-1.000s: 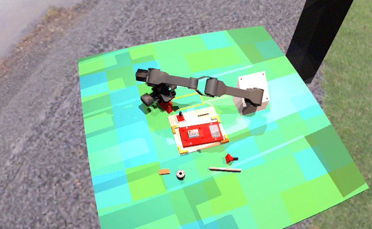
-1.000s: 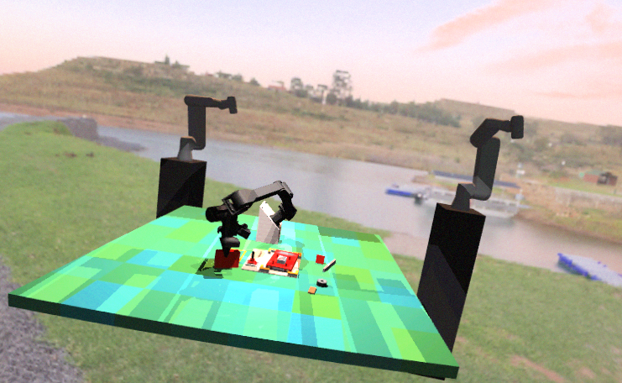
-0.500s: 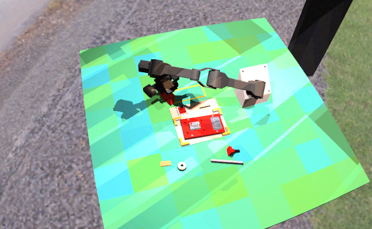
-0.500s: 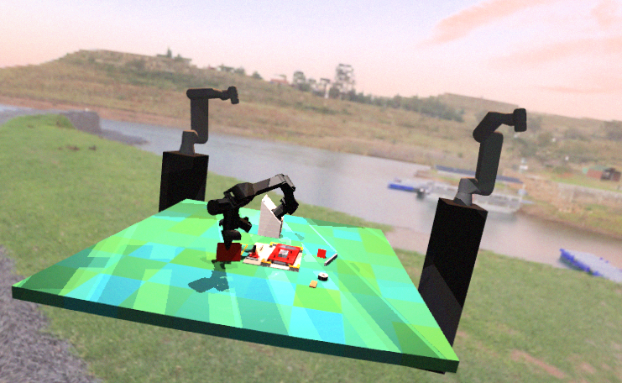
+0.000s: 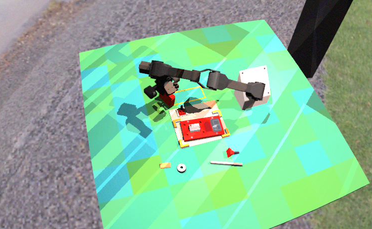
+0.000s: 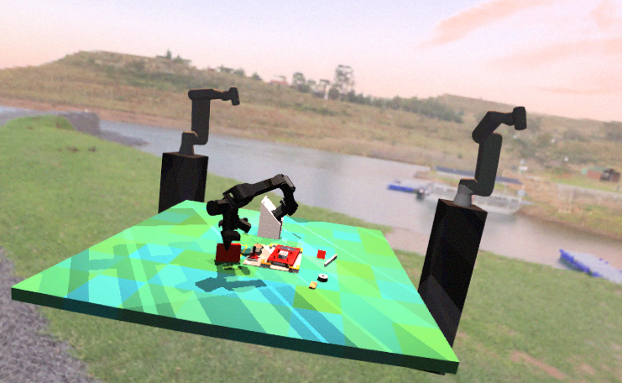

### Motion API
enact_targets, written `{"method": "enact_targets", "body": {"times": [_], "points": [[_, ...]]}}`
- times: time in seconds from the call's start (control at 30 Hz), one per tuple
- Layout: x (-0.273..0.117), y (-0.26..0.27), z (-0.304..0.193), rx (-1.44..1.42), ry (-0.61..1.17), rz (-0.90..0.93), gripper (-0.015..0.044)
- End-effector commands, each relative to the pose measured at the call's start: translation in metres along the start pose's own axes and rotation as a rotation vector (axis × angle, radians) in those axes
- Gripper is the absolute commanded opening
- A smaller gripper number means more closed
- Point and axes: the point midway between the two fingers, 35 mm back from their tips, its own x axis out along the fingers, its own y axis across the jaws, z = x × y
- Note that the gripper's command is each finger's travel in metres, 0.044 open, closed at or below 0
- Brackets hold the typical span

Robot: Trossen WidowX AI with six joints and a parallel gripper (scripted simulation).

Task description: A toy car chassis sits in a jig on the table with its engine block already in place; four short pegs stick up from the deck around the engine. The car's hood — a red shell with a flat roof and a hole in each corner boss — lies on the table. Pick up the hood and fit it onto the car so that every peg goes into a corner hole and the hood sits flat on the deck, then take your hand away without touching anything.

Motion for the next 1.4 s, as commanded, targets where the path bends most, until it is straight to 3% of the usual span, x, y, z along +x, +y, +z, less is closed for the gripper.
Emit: {"method": "enact_targets", "body": {"times": [0.0,1.37], "points": [[-0.001,0.003,-0.001,-0.003,0.004,0.004,0.0],[0.0,0.021,-0.001,-0.003,0.004,0.005,0.0]]}}
